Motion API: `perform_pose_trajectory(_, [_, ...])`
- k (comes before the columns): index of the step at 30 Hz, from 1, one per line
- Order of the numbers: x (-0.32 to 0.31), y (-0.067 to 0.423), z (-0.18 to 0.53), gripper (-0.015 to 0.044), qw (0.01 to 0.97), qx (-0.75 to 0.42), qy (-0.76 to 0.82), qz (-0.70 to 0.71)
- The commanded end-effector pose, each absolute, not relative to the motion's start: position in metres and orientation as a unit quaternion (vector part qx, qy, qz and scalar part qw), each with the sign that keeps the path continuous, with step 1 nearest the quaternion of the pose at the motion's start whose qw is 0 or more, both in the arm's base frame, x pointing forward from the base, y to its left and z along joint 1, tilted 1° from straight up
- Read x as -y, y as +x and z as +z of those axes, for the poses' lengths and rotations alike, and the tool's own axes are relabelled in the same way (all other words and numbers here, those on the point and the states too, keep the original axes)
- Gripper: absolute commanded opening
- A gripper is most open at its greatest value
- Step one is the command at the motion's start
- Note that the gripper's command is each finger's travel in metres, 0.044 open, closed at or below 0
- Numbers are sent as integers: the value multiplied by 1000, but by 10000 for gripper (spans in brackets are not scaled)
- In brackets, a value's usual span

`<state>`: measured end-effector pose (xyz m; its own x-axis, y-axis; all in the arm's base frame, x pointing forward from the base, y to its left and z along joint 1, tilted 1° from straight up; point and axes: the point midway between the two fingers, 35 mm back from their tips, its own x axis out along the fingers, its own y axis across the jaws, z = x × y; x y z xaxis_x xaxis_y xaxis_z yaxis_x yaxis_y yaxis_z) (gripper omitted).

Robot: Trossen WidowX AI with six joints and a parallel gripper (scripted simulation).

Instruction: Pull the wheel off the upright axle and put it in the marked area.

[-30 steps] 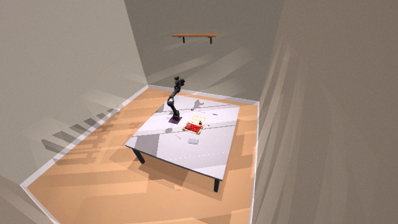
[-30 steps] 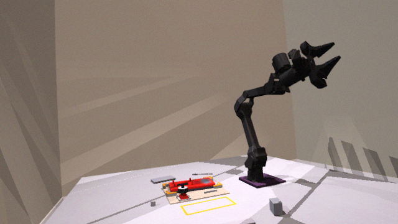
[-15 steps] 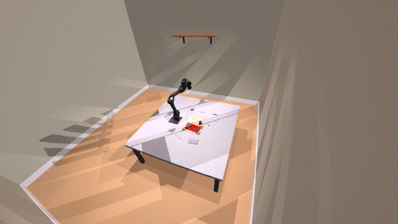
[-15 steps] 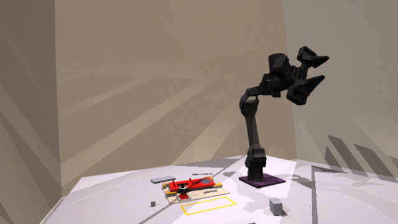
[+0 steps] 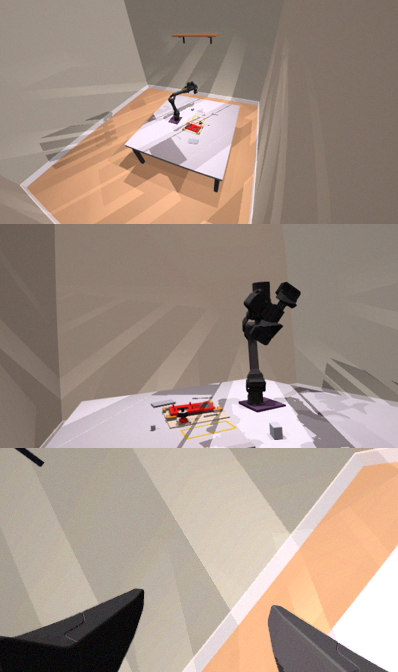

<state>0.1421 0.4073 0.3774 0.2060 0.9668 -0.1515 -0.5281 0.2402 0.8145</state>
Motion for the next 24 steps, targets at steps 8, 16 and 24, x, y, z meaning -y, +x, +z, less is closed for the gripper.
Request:
perform_pose_trajectory(8, [-370,245,312,300,807,-375,234,393])
perform_pose_trajectory(16, [-320,306,263,300,843,-420,165,292])
perform_pose_trajectory(24, [-254,350,217,300,848,-485,96,193])
